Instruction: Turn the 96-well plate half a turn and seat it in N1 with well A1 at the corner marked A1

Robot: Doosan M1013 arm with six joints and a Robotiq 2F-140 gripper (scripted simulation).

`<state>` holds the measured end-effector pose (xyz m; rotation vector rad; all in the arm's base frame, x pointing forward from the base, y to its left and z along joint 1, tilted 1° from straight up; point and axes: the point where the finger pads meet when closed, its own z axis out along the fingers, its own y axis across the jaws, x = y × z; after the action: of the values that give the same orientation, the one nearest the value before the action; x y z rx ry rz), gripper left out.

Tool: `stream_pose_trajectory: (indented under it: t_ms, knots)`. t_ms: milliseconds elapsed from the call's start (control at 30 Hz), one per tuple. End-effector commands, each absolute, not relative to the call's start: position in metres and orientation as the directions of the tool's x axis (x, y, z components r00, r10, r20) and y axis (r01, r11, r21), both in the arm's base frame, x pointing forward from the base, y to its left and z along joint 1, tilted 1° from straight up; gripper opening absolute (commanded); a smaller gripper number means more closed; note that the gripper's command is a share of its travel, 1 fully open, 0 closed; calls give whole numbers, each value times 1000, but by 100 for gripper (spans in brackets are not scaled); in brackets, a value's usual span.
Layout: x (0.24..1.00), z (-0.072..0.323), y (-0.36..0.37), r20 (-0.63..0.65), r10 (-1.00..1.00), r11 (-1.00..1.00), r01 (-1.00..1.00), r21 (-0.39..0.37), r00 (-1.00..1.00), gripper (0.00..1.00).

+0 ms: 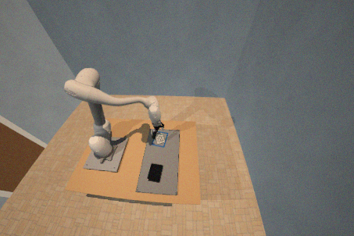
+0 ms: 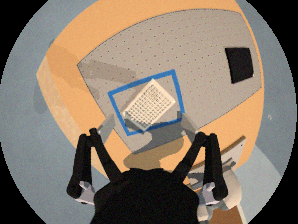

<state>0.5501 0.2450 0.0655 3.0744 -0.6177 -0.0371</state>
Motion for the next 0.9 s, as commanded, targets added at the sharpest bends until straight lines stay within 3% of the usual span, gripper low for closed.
stream_pose_trajectory:
  t_ms: [0,433,867]
  knots:
    - [550,66,245,-26,-280,-960,-280,4,960,100]
    - [550,66,245,-26,83,-997,83,-5,996,100]
    - [550,66,245,-22,439,-899,438,-14,898,100]
